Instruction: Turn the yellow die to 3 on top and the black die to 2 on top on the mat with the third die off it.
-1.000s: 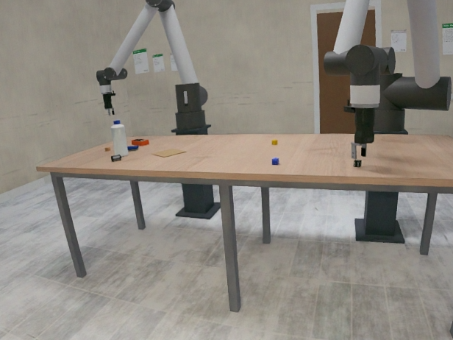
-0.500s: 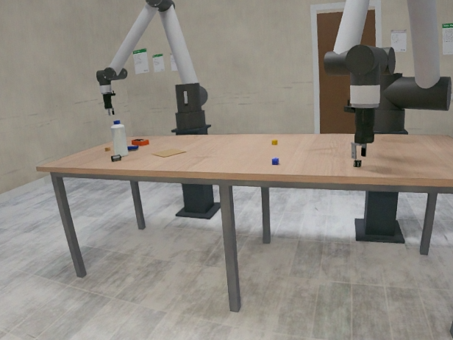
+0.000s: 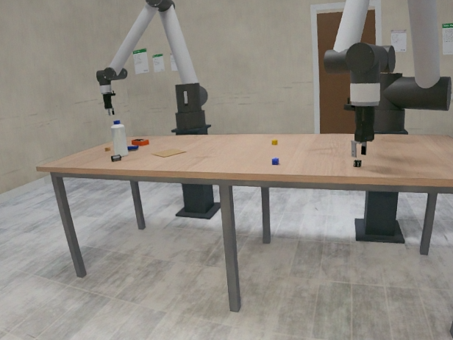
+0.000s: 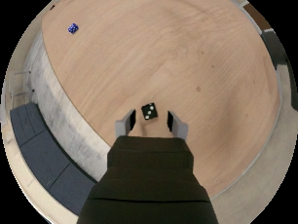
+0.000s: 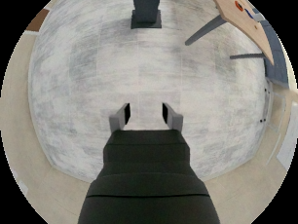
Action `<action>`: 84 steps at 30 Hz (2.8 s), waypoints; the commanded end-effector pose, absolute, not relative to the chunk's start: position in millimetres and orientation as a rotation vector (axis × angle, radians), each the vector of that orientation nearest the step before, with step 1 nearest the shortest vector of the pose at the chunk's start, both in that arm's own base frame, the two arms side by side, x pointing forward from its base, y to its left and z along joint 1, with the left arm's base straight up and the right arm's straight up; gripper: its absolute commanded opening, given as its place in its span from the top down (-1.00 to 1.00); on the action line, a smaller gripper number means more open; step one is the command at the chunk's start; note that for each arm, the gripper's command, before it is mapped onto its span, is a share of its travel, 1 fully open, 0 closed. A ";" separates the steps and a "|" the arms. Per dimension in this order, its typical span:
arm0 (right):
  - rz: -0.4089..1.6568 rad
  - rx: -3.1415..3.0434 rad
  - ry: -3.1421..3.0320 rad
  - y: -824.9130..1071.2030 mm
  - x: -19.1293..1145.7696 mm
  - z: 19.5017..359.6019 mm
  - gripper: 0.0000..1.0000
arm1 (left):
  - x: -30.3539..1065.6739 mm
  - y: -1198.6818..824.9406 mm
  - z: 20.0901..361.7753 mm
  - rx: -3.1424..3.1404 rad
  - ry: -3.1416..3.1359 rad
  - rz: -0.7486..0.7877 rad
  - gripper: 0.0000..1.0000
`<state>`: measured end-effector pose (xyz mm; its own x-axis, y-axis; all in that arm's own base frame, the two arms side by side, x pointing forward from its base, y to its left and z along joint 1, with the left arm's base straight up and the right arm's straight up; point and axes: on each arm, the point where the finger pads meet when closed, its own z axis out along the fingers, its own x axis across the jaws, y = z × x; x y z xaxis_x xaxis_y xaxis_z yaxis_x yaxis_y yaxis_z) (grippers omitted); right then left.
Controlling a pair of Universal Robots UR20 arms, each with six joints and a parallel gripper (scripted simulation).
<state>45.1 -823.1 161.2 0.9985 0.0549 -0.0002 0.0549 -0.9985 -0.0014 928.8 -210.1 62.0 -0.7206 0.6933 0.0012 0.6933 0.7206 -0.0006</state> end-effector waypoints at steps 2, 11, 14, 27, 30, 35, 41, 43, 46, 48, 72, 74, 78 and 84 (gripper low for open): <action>0.000 -3.140 -0.086 -823.7 45.3 162.0 -1.00 | 929.4 -210.3 97.4 -1.174 -2.914 0.000 -1.00; 0.000 -3.140 -0.086 -823.7 45.3 162.0 -1.00 | 929.4 -210.3 148.8 -1.174 -2.914 0.000 -1.00; 0.000 -3.140 -0.086 -823.7 45.3 162.0 -1.00 | 929.4 -210.3 158.7 -1.174 -2.914 0.000 -1.00; 0.000 -3.140 -0.086 -823.7 45.3 162.0 -1.00 | 929.4 -210.4 160.5 -1.174 -2.914 0.000 -1.00; 0.000 -3.140 -0.086 -823.7 45.3 162.0 -1.00 | 929.1 -211.1 160.5 -1.174 -2.914 0.000 -1.00; 0.000 -3.140 -0.086 -823.7 45.3 162.0 -1.00 | 926.9 -216.1 160.5 -1.172 -2.915 0.000 -1.00; 0.000 -3.140 -0.086 -823.7 45.3 162.0 -1.00 | 922.9 -225.1 160.4 -1.168 -2.916 0.000 -1.00; 0.000 -3.140 -0.086 -823.7 45.3 162.0 -1.00 | 920.0 -231.5 160.4 -1.166 -2.917 0.000 -1.00; 0.000 -3.140 -0.086 -823.7 45.3 162.0 -1.00 | 914.2 -243.8 160.3 -1.161 -2.919 0.000 -1.00; 0.000 -3.140 -0.086 -823.7 45.3 162.0 -1.00 | 909.4 -253.6 160.2 -1.157 -2.921 0.000 -1.00; 0.000 -3.140 -0.086 -823.7 45.3 162.0 -1.00 | 805.0 -417.7 158.5 -1.084 -2.949 0.000 -1.00; 0.000 -3.140 -0.086 -823.7 45.3 162.0 -1.00 | 805.0 -417.7 158.5 -1.084 -2.949 0.000 -1.00; 0.000 -3.140 -0.086 -823.7 45.3 162.0 -1.00 | 775.0 -453.2 158.0 -1.066 -2.955 0.000 -1.00; 0.000 -3.140 -0.086 -823.7 45.3 162.0 -1.00 | 735.1 -494.9 157.2 -1.043 -2.963 0.000 -1.00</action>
